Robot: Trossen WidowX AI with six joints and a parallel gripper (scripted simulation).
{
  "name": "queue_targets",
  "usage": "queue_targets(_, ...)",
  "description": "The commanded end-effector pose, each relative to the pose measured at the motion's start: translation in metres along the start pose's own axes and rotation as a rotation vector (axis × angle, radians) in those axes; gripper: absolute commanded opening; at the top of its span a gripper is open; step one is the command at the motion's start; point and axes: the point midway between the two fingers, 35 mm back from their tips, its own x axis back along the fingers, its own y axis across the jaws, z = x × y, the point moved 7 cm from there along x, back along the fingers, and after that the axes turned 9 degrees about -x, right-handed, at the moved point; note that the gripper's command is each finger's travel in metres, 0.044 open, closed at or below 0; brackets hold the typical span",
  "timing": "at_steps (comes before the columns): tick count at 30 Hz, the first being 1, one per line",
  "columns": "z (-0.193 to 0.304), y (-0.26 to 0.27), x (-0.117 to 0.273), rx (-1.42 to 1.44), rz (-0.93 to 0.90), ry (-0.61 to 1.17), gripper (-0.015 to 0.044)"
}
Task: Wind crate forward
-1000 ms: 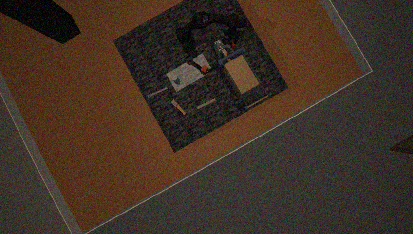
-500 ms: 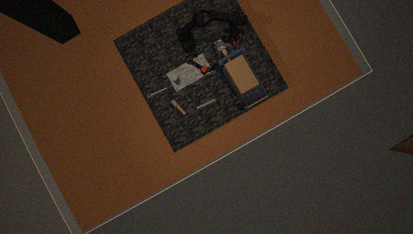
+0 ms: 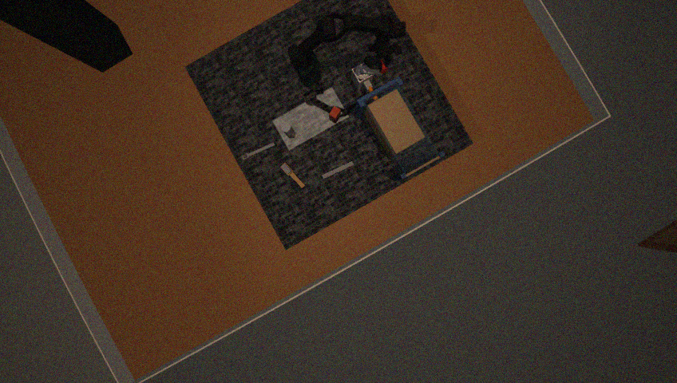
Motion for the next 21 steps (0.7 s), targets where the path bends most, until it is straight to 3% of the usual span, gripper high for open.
queue_targets(1,-0.022,-0.005,0.009,0.027,0.017,-0.035,0.0000)
queue_targets(21,-0.045,-0.004,0.021,0.028,0.018,-0.037,0.0000)
